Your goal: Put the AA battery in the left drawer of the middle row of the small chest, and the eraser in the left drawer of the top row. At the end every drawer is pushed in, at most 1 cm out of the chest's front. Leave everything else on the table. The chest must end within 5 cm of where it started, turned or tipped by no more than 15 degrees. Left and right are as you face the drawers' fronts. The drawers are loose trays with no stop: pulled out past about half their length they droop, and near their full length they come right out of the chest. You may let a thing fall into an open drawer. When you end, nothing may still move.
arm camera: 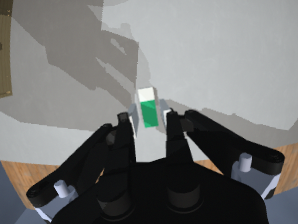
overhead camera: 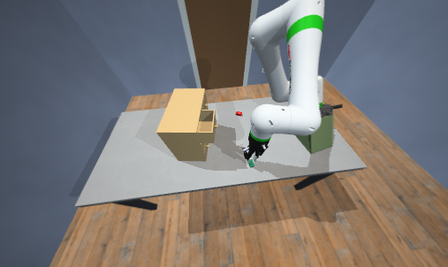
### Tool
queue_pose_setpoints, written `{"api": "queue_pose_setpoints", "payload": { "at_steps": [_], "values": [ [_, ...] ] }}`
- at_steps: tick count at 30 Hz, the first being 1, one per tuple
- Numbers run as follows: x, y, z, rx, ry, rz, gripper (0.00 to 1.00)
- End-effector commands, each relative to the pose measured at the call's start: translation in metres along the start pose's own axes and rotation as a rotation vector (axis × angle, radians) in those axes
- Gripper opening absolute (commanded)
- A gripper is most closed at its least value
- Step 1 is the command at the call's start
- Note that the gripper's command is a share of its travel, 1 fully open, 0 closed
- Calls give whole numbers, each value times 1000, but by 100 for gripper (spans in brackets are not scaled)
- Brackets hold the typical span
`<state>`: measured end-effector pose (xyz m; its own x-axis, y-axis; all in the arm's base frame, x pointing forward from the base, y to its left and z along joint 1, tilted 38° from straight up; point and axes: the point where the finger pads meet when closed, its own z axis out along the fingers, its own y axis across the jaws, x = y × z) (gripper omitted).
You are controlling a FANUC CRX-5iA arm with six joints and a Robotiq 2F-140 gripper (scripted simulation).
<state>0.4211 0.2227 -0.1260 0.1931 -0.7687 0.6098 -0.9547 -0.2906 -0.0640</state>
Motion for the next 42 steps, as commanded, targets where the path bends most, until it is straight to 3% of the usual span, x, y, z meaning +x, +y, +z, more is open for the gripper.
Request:
{"api": "queue_pose_setpoints", "payload": {
  "at_steps": [1,20,42],
  "values": [
    [0,0,0,0,0,0,23],
    [0,0,19,0,0,0,23],
    [0,0,20,0,0,0,23]
  ]
}}
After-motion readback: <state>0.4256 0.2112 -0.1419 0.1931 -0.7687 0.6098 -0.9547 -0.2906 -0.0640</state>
